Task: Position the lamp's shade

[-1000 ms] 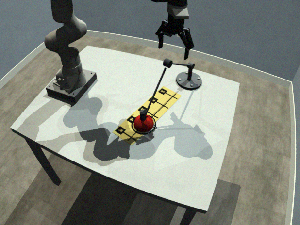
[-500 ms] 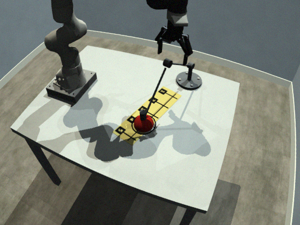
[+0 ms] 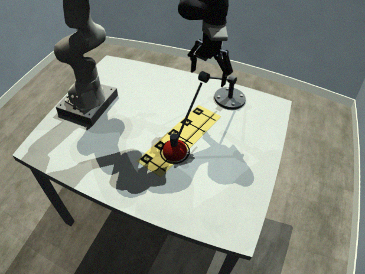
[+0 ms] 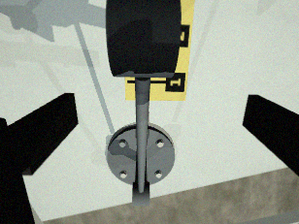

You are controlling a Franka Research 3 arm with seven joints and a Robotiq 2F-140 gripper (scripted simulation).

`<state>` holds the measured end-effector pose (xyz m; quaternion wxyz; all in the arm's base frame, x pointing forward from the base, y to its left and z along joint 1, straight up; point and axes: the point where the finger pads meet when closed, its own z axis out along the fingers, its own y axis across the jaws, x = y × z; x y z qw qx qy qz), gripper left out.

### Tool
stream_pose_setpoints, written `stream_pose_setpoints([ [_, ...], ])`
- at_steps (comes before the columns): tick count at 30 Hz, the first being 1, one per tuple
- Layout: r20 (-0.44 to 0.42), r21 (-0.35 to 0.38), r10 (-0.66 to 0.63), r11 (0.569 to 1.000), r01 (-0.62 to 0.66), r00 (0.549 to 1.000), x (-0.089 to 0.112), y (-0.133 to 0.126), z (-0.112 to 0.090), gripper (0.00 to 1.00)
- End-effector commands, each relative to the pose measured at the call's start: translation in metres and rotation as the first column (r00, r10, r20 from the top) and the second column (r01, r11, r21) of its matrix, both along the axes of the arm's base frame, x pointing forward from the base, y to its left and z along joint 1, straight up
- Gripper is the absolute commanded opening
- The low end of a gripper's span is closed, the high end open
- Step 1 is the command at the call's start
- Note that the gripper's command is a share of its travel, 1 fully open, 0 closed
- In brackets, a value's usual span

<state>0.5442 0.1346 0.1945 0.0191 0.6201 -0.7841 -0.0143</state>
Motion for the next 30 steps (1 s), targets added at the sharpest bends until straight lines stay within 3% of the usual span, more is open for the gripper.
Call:
stream_pose_setpoints([
  [1,0.018,0.000,-0.008,1.000,0.008,1.000,0.006,0.001,-0.001,1.00],
  [17,0.047,0.002,-0.017,1.000,0.017,0.999,0.016,0.002,-0.004,1.00],
  [18,0.046,0.002,-0.016,1.000,0.016,0.999,0.016,0.002,-0.004,0.10],
  [30,0.039,0.002,-0.008,1.000,0.008,0.999,0.013,0.002,-0.003,0.10],
])
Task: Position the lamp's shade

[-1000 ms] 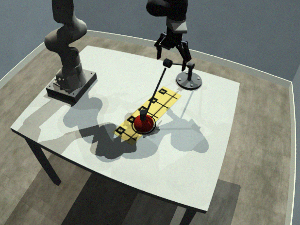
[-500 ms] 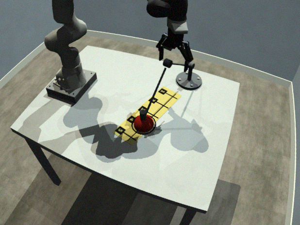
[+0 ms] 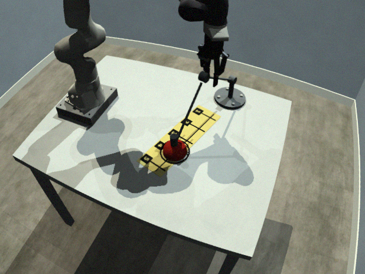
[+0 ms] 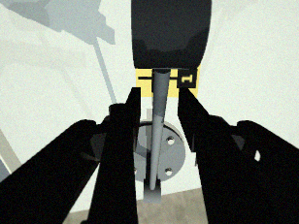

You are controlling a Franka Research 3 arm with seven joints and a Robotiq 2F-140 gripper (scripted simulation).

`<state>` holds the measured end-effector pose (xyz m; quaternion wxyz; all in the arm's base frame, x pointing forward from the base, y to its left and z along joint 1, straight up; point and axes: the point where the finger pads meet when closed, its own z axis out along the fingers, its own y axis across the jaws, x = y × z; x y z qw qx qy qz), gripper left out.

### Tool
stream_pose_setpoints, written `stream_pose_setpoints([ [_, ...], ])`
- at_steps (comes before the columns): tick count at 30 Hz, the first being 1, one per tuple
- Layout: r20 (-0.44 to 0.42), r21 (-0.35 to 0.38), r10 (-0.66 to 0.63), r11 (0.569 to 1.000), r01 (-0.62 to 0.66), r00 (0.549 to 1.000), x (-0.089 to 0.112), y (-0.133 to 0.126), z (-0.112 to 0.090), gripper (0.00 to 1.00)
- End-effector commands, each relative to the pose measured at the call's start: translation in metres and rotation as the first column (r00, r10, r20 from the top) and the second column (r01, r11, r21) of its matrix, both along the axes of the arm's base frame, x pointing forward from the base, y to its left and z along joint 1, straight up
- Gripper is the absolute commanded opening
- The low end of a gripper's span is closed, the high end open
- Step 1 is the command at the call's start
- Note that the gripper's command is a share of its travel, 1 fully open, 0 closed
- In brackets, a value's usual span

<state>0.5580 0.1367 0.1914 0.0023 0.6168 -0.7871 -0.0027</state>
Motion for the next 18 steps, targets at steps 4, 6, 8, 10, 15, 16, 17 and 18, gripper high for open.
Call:
stream_pose_setpoints([
  [4,-0.003,0.000,0.002,1.000,-0.002,1.000,-0.0012,-0.0002,-0.0001,0.10],
  [6,-0.003,0.000,0.002,1.000,-0.002,1.000,-0.0010,-0.0002,0.0000,0.10],
  [8,-0.002,0.000,0.001,1.000,-0.001,1.000,-0.0008,-0.0002,0.0000,0.10],
  [10,-0.002,0.000,0.001,1.000,-0.001,1.000,-0.0006,-0.0001,0.0001,0.10],
  [15,-0.001,0.000,0.000,1.000,0.000,1.000,-0.0001,-0.0001,0.0002,0.10],
  [16,0.000,0.000,-0.001,1.000,0.001,1.000,0.0000,-0.0001,0.0002,0.10],
  [17,0.000,0.000,-0.001,1.000,0.001,1.000,0.0000,-0.0001,0.0002,0.10],
  [18,0.000,0.000,-0.001,1.000,0.001,1.000,0.0001,-0.0001,0.0002,0.10],
])
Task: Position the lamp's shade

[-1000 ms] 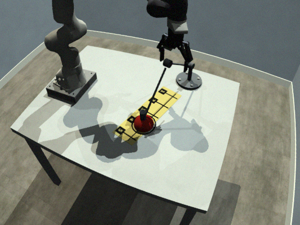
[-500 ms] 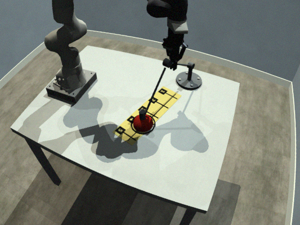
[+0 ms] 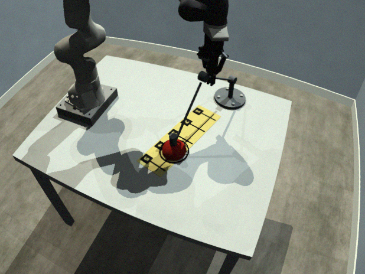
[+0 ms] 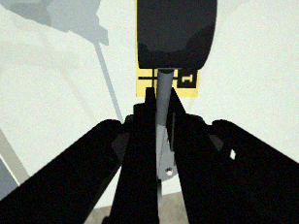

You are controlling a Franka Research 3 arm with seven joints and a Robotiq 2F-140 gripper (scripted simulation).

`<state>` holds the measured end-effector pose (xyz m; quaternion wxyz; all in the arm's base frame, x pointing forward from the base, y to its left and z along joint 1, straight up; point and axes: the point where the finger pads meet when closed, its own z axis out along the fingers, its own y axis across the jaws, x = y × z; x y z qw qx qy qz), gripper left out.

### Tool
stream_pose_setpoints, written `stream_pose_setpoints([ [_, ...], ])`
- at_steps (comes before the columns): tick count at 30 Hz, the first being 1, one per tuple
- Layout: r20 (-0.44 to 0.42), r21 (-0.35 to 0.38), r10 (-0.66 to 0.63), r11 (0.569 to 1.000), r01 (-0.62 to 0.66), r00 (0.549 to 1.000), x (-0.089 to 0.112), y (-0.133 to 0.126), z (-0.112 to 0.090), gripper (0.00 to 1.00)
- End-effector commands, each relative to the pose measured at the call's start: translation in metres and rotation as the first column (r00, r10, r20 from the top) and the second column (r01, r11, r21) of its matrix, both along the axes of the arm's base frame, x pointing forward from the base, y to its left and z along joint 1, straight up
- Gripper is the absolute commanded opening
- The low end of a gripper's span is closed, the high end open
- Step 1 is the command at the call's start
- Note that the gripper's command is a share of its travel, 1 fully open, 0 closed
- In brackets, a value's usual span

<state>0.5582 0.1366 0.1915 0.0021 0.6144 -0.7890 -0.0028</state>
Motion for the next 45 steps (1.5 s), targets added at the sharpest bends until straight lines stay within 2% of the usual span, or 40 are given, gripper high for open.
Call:
stream_pose_setpoints([
  [1,0.000,0.000,0.005,1.000,-0.005,1.000,0.000,0.000,0.000,0.10],
  [18,0.006,-0.001,-0.002,1.000,0.002,1.000,0.006,0.017,0.024,0.10],
  [45,0.001,-0.002,-0.005,1.000,0.005,1.000,0.006,0.020,0.027,0.10],
])
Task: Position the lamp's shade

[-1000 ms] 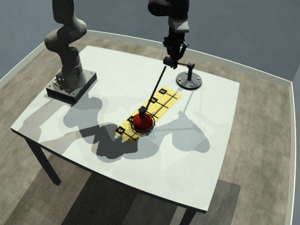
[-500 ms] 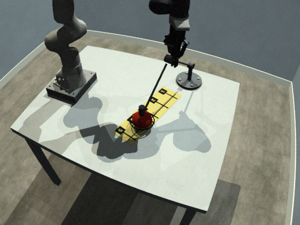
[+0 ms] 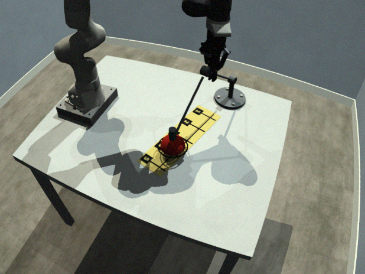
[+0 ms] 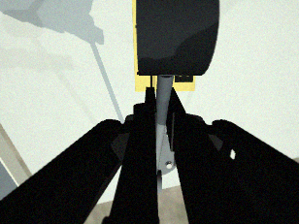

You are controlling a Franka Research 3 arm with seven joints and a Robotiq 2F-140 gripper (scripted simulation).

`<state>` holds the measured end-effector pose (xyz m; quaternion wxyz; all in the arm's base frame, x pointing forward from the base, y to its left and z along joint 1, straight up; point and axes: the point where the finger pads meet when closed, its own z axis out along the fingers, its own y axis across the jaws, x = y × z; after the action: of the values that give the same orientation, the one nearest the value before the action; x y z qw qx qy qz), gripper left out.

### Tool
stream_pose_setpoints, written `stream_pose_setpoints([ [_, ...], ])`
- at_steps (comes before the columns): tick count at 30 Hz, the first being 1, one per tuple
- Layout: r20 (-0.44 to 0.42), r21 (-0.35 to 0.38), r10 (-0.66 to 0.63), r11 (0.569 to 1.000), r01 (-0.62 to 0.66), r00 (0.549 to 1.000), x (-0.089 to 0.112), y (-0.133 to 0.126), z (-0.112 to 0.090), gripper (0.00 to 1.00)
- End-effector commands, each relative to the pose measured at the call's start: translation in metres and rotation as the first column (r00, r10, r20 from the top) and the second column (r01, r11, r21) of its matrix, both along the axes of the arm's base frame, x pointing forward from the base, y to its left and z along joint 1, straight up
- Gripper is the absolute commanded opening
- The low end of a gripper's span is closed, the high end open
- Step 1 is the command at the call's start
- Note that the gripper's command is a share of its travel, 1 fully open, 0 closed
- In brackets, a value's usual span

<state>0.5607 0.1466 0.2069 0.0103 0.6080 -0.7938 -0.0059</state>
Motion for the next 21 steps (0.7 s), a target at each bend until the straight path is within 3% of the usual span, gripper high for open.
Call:
stream_pose_setpoints([
  [1,0.017,0.003,0.010,1.000,-0.010,1.000,0.0039,0.0101,0.0117,0.10],
  [21,0.007,0.001,0.004,1.000,-0.004,1.000,0.0051,0.0155,0.0183,0.10],
])
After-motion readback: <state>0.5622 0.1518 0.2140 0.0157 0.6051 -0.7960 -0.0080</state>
